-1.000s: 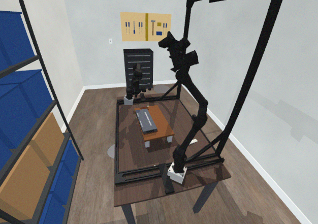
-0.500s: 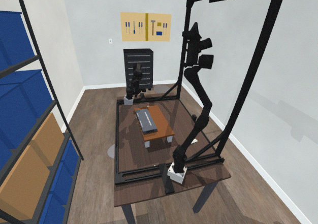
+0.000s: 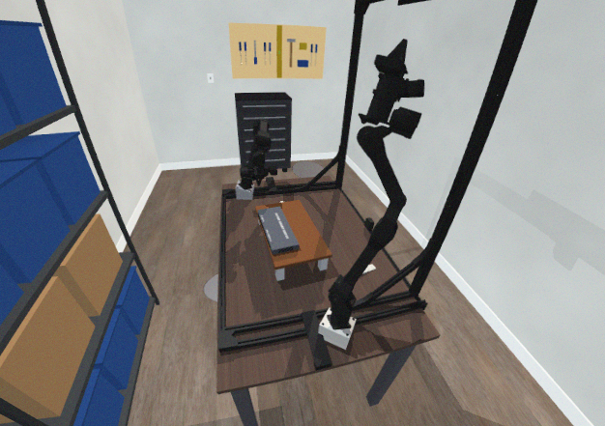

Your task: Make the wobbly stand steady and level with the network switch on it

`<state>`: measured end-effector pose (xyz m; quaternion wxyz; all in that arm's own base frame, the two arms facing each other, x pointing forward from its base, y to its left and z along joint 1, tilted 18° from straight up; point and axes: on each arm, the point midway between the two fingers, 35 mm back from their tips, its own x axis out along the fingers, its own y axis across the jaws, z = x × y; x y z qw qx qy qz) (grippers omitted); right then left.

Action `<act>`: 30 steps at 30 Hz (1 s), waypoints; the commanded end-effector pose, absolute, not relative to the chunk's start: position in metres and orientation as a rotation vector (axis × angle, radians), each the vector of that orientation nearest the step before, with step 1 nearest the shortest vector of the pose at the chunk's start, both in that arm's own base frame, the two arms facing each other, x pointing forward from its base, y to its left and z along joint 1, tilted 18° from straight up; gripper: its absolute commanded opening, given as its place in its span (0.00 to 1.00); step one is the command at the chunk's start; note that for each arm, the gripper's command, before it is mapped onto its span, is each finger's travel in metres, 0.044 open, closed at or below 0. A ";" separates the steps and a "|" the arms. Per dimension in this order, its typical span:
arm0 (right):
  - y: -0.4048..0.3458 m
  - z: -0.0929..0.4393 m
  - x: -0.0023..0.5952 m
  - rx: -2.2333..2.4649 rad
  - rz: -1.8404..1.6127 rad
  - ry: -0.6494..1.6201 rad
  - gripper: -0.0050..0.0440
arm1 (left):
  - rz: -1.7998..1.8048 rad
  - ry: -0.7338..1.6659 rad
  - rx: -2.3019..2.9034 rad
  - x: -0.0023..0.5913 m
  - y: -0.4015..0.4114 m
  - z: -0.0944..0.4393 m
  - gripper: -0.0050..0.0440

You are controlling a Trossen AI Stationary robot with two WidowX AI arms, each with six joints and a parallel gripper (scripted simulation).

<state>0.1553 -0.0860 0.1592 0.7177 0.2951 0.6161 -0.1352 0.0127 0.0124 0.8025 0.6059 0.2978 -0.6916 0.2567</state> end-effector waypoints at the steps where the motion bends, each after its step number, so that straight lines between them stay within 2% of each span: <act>1: -0.086 0.159 0.155 0.653 -0.299 1.363 0.10 | 0.605 -1.603 0.696 0.013 0.014 0.804 0.10; 7: -0.086 0.159 0.155 0.653 -0.299 1.363 0.10 | 0.589 -1.274 0.487 0.094 0.091 0.787 0.10; 12: -0.086 0.159 0.155 0.653 -0.299 1.363 0.10 | 0.588 -1.015 0.304 0.158 0.153 0.751 0.10; 18: -0.086 0.159 0.155 0.653 -0.299 1.363 0.10 | 0.588 -1.015 0.304 0.161 0.156 0.750 0.10; 30: -0.086 0.159 0.155 0.653 -0.299 1.363 0.10 | 0.613 -0.510 -0.092 0.264 0.254 0.621 0.10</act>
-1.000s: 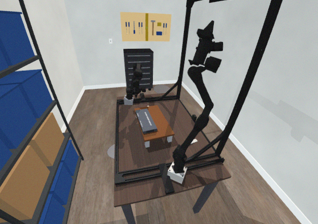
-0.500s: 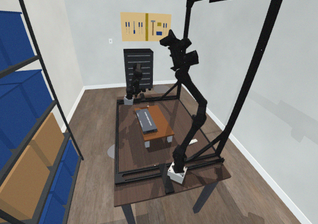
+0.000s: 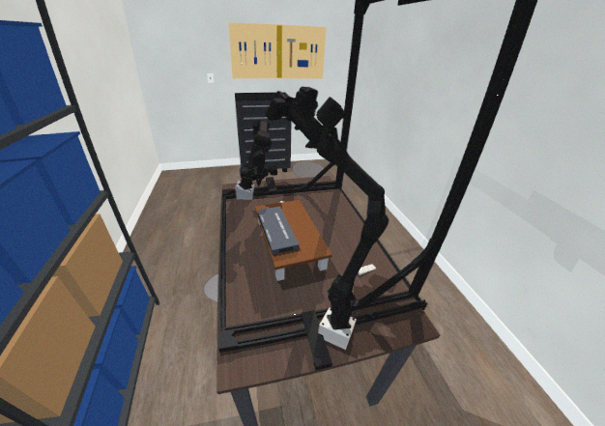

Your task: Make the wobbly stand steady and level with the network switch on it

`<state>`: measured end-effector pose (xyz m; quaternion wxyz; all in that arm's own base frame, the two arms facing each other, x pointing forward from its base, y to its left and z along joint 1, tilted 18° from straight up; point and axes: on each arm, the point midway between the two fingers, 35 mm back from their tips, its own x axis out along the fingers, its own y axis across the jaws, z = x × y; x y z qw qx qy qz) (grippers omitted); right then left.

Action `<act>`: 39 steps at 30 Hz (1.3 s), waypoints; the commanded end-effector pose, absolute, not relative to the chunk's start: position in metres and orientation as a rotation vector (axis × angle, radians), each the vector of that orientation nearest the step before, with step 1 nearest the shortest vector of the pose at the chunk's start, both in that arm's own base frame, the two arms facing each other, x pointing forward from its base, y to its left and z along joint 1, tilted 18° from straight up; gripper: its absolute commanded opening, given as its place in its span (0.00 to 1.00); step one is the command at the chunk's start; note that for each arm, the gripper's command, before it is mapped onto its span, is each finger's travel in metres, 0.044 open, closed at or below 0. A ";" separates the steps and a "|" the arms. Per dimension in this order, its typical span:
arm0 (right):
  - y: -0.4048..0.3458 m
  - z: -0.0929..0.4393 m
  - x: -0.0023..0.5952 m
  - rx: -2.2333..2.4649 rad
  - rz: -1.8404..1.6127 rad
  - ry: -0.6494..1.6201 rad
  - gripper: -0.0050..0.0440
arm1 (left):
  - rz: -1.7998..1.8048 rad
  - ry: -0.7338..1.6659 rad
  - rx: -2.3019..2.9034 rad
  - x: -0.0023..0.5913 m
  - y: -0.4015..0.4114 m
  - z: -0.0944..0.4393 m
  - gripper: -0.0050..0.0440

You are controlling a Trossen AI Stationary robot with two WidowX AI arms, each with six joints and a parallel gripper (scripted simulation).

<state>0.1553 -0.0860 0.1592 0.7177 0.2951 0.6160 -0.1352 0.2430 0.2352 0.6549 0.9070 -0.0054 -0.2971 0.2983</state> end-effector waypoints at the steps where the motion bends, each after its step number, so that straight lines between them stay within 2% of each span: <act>1: -0.086 0.159 0.155 0.653 -0.299 1.363 0.10 | 0.613 -0.510 -0.092 0.264 0.254 0.621 0.10; 6: -0.086 0.159 0.155 0.653 -0.299 1.363 0.10 | 0.623 -0.482 -0.109 0.269 0.259 0.613 0.10; 16: -0.086 0.159 0.155 0.653 -0.299 1.363 0.10 | 0.664 -0.032 -0.501 0.313 0.295 0.460 0.10; 23: -0.086 0.159 0.155 0.653 -0.299 1.363 0.10 | 0.673 -0.006 -0.515 0.315 0.296 0.451 0.10; 33: -0.086 0.159 0.155 0.653 -0.299 1.363 0.10 | 0.752 0.442 -0.918 0.308 0.279 0.304 0.10; 39: -0.086 0.159 0.155 0.653 -0.299 1.363 0.10 | 0.752 0.442 -0.918 0.308 0.279 0.304 0.10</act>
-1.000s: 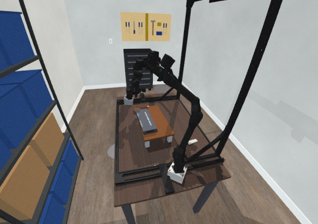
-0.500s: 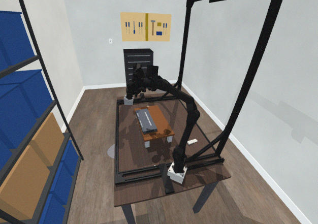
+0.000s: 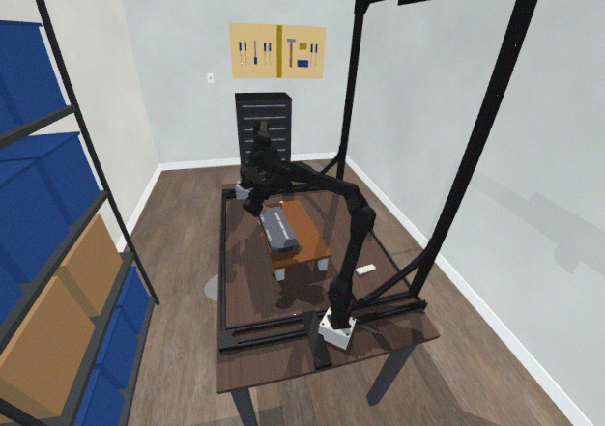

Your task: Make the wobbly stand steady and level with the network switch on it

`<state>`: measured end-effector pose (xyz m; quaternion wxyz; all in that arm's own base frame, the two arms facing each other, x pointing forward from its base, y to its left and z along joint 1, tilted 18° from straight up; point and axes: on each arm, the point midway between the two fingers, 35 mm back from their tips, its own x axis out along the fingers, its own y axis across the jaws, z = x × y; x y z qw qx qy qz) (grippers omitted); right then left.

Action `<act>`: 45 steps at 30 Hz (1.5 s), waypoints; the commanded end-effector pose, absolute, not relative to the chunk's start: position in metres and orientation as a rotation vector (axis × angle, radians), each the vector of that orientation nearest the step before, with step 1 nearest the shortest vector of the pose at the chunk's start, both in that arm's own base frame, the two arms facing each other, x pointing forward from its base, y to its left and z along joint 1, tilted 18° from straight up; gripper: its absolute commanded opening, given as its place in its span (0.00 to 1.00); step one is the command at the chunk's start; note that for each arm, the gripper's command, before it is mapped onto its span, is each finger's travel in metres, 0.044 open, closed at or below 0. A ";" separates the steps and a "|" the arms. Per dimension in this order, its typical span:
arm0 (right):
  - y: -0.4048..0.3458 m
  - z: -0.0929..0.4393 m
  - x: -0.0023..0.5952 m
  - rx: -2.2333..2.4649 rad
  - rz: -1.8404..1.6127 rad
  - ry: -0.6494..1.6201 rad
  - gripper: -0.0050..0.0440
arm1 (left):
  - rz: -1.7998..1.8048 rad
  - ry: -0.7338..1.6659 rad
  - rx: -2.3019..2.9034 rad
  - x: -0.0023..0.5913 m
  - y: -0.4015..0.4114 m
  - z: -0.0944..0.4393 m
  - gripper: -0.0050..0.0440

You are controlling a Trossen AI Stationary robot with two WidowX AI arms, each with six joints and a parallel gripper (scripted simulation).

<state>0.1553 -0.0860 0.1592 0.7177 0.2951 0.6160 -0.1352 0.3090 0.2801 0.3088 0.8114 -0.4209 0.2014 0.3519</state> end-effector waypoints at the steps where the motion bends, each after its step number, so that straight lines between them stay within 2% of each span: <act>1: -0.086 0.159 0.155 0.653 -0.299 1.363 0.10 | 0.761 0.464 -0.929 0.307 0.277 0.299 0.10; 11: -0.086 0.159 0.155 0.653 -0.299 1.363 0.10 | 0.895 0.930 -1.337 0.260 0.216 0.190 0.10; 18: -0.086 0.159 0.155 0.653 -0.299 1.363 0.10 | 0.894 0.923 -1.323 0.261 0.217 0.194 0.10; 28: -0.086 0.159 0.155 0.653 -0.299 1.363 0.10 | 0.979 1.151 -1.516 0.231 0.180 0.160 0.10; 34: -0.086 0.159 0.155 0.653 -0.299 1.363 0.10 | 0.979 1.151 -1.516 0.231 0.180 0.160 0.10; 35: -0.086 0.159 0.155 0.653 -0.299 1.363 0.10 | 0.979 1.151 -1.516 0.243 0.169 0.111 0.10; 45: -0.086 0.159 0.155 0.653 -0.299 1.363 0.10 | 0.979 1.151 -1.516 0.243 0.169 0.111 0.10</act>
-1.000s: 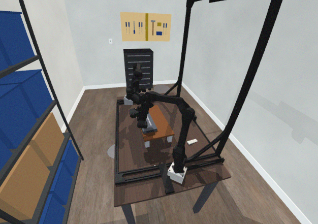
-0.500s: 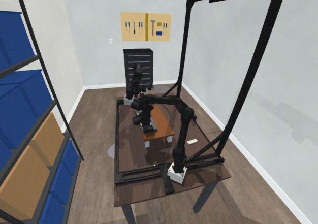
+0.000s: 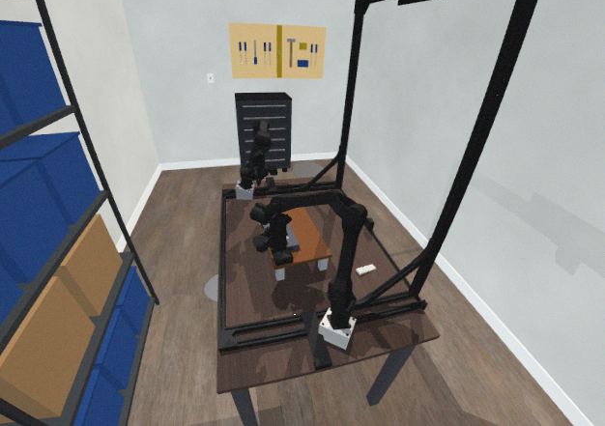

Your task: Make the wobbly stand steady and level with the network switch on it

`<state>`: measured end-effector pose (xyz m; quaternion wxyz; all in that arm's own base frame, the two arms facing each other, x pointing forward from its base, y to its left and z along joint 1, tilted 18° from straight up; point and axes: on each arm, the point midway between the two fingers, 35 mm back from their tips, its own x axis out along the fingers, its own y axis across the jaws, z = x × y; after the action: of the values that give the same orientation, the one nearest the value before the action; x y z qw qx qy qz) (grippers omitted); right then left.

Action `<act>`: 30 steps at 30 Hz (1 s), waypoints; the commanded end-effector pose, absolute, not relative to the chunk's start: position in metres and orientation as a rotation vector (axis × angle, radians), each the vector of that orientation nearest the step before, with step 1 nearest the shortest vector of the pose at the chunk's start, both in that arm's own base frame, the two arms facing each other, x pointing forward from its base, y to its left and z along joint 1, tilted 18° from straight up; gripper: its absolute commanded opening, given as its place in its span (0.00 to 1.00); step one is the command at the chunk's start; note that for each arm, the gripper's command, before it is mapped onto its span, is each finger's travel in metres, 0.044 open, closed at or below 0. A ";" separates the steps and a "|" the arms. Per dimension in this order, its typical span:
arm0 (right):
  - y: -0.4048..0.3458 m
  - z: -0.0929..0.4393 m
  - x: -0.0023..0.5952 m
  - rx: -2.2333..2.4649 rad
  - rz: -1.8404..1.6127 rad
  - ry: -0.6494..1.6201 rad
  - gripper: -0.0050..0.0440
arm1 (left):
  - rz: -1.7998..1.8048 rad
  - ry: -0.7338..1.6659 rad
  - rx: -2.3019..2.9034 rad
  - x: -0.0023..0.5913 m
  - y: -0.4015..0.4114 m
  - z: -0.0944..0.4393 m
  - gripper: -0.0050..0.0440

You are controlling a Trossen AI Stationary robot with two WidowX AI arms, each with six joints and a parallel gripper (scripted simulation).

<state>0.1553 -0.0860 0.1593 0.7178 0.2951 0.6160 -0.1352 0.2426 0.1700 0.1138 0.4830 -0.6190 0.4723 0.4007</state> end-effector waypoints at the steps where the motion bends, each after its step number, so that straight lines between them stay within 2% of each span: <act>1: -0.086 0.159 0.155 0.653 -0.299 1.363 0.10 | 0.979 1.151 -1.516 0.243 0.169 0.111 0.10; 6: -0.086 0.159 0.155 0.653 -0.299 1.363 0.10 | 0.979 1.151 -1.516 0.243 0.169 0.111 0.10; 7: -0.086 0.159 0.155 0.653 -0.299 1.363 0.10 | 0.979 1.151 -1.516 0.247 0.166 0.096 0.10; 30: -0.086 0.159 0.155 0.653 -0.299 1.363 0.10 | 0.979 1.151 -1.516 0.248 0.165 0.093 0.10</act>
<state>0.1553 -0.0860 0.1593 0.7178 0.2951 0.6160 -0.1352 0.2455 0.1676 0.1029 0.4850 -0.6202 0.4681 0.4012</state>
